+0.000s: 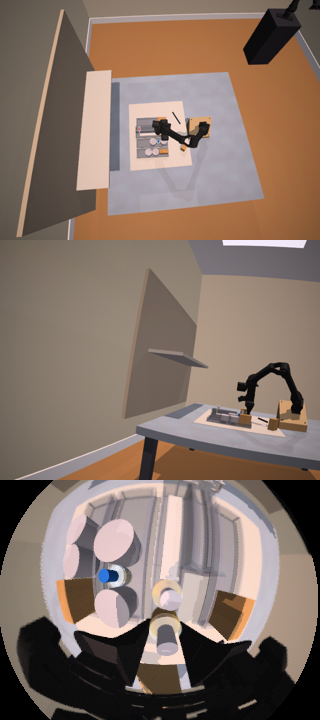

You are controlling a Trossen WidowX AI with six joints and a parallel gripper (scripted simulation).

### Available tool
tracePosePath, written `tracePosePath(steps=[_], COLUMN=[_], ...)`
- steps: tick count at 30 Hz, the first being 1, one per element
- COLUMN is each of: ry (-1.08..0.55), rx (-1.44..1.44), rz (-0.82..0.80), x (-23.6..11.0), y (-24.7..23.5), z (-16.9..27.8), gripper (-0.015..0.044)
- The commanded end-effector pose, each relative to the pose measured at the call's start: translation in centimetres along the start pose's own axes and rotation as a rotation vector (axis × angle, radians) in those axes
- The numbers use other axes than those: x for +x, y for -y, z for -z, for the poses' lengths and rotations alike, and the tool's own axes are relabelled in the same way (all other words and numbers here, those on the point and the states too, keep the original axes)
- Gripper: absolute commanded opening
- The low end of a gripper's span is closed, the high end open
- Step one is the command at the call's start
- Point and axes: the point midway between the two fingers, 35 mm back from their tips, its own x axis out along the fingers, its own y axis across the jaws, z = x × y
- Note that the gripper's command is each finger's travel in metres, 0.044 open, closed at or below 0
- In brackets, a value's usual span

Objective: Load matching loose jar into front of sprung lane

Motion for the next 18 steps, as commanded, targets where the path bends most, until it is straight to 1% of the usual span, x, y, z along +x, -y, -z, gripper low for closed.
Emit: tracePosePath(steps=[1,18], ry=[0.016,0.016], rx=[-0.013,-0.013], rz=[-0.008,-0.008], x=[0.03,0.65], y=[-0.24,-0.25], z=[-0.55,-0.55], gripper=[0.0000,0.0000])
